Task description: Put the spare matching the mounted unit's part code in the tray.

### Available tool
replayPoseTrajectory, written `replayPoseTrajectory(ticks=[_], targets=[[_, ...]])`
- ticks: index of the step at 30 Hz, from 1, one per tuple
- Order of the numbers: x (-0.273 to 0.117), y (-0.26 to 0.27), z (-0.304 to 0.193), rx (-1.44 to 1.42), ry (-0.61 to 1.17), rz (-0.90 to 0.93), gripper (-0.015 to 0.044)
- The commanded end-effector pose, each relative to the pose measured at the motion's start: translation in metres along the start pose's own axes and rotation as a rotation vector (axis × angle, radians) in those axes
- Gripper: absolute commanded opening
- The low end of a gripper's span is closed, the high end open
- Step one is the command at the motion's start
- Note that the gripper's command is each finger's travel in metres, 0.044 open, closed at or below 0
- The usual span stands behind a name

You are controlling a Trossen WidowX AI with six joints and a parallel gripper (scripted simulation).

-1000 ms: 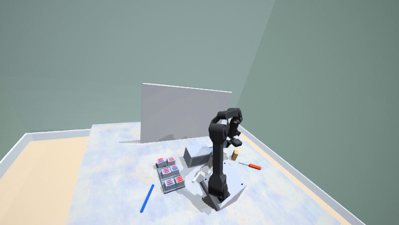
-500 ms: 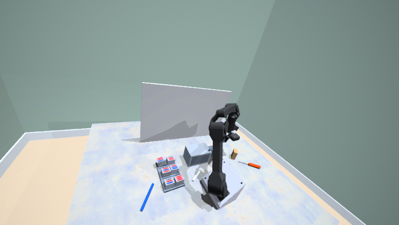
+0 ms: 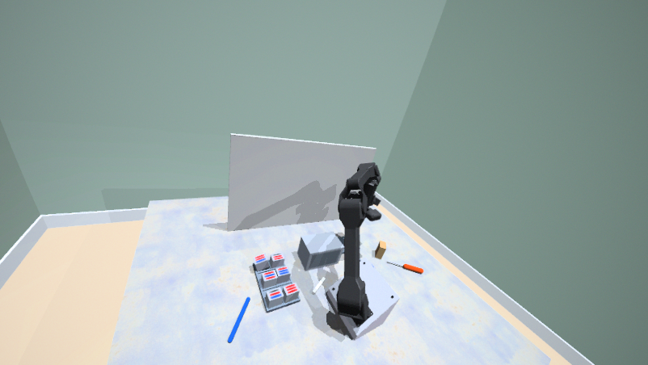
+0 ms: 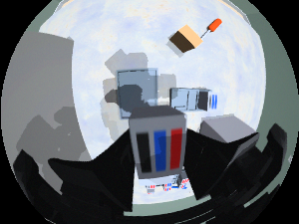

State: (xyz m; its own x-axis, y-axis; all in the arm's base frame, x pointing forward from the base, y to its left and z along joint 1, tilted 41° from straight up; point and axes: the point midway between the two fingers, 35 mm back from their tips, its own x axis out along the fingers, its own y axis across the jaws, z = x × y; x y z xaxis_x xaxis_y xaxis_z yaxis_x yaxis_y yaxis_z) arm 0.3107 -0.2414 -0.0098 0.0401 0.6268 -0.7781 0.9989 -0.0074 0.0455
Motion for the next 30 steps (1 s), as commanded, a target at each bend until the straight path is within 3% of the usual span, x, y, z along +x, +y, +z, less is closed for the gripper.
replayPoseTrajectory(ticks=[1,30], targets=[[0.000,0.014,-0.001,0.004,-0.003,0.009,0.0000],[0.018,0.023,0.002,0.003,-0.003,0.010,0.0000]])
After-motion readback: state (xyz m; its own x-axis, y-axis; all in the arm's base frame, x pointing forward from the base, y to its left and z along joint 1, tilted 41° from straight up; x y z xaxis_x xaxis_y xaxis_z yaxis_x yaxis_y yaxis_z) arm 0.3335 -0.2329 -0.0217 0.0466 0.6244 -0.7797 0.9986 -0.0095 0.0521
